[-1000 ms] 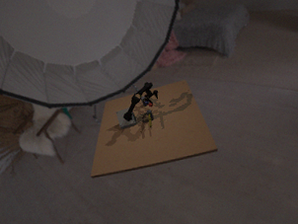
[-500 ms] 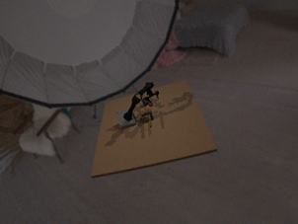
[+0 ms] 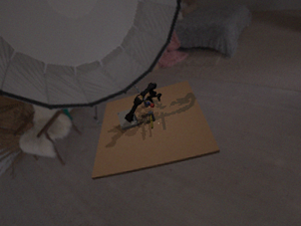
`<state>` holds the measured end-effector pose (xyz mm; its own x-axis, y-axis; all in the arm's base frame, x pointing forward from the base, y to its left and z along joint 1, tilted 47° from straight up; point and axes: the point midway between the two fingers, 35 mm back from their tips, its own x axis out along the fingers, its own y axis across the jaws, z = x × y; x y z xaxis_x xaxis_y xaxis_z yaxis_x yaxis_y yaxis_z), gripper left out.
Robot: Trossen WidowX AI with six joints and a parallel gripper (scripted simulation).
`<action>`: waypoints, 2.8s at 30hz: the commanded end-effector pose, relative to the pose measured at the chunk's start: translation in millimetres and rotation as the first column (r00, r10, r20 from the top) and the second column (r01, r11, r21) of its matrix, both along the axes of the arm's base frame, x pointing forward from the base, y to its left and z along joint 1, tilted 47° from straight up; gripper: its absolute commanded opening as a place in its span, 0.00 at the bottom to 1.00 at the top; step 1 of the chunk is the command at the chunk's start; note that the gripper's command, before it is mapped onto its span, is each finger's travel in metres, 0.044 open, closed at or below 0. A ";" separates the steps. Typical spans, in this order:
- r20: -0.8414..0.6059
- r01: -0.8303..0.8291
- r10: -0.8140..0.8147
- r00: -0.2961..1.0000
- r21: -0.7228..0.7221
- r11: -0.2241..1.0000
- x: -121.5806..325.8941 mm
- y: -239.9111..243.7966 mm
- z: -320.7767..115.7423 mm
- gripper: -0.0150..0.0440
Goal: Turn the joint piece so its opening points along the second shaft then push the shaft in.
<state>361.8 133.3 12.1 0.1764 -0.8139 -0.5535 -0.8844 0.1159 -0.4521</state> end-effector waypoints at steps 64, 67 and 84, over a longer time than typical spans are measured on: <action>0.527 0.576 -0.830 -0.183 0.741 0.344 10.2 -12.3 -3.5 1.00; 0.527 0.576 -0.830 -0.183 0.742 0.344 11.4 -21.3 -12.4 1.00; 0.529 0.576 -0.829 -0.184 0.741 0.345 2.2 -51.3 -50.5 1.00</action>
<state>371.0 76.4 -34.1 -0.0687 -0.6699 -0.7393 0.5949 0.5674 -0.5693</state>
